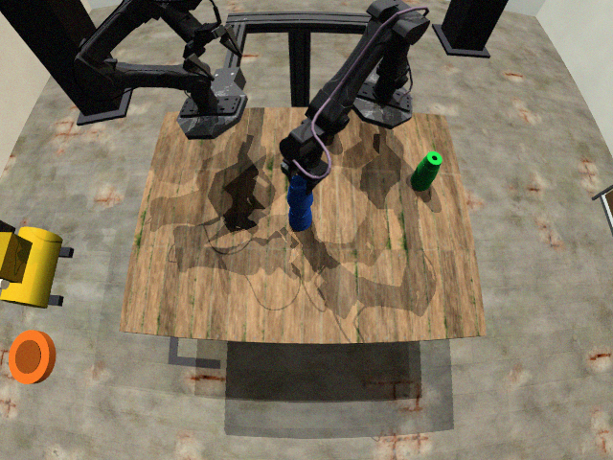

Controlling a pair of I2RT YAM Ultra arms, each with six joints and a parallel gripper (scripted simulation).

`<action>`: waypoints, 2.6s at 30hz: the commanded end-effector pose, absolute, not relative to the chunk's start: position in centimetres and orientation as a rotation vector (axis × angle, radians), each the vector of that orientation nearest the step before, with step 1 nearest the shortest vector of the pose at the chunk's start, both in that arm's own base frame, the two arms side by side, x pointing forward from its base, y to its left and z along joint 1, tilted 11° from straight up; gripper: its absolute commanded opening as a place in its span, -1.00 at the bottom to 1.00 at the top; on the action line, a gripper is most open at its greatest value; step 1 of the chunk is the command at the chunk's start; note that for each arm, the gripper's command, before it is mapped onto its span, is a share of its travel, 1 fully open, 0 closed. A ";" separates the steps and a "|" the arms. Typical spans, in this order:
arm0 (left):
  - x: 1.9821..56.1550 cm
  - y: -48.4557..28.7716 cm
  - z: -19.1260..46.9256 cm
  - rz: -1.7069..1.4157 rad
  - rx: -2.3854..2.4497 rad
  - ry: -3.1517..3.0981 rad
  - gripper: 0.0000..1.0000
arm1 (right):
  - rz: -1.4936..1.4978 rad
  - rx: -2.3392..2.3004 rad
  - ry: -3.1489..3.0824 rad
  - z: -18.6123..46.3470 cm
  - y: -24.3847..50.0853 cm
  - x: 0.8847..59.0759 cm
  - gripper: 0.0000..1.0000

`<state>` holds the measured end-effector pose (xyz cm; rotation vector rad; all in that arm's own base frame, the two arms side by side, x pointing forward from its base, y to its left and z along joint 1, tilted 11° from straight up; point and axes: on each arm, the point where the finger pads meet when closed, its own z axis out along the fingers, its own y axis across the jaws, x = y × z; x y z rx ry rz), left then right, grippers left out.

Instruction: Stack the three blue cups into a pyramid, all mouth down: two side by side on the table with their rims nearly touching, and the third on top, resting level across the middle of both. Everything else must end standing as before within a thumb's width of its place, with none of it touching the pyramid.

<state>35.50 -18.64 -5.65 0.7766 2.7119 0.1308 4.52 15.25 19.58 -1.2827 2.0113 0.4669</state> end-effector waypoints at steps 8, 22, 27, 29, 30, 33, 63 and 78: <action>31.0 -16.5 -4.2 0.118 0.775 2.670 -1.00 | 0.460 -1.270 1.998 20.2 15.1 4.8 1.00; 28.9 -15.2 -4.4 0.119 0.779 2.673 -1.00 | 0.460 -1.270 1.998 20.2 15.1 4.8 1.00; 28.5 -15.0 -6.0 0.130 0.788 2.690 -1.00 | 0.460 -1.270 1.998 20.2 15.1 4.8 1.00; 27.9 -14.6 -6.5 0.144 0.802 2.717 -1.00 | 0.460 -1.270 1.998 20.2 15.1 4.8 1.00; 27.9 -14.6 -6.5 0.144 0.802 2.717 -1.00 | 0.460 -1.270 1.998 20.2 15.1 4.8 1.00; 28.1 -14.7 -6.4 0.141 0.799 2.711 -1.00 | 0.460 -1.270 1.998 20.2 15.1 4.8 1.00; 28.4 -14.0 -10.2 0.126 0.798 2.711 -1.00 | 0.460 -1.270 1.998 20.2 15.1 4.8 1.00; 28.7 -13.5 -13.4 0.124 0.796 2.707 -1.00 | 0.460 -1.270 1.998 20.2 15.1 4.8 1.00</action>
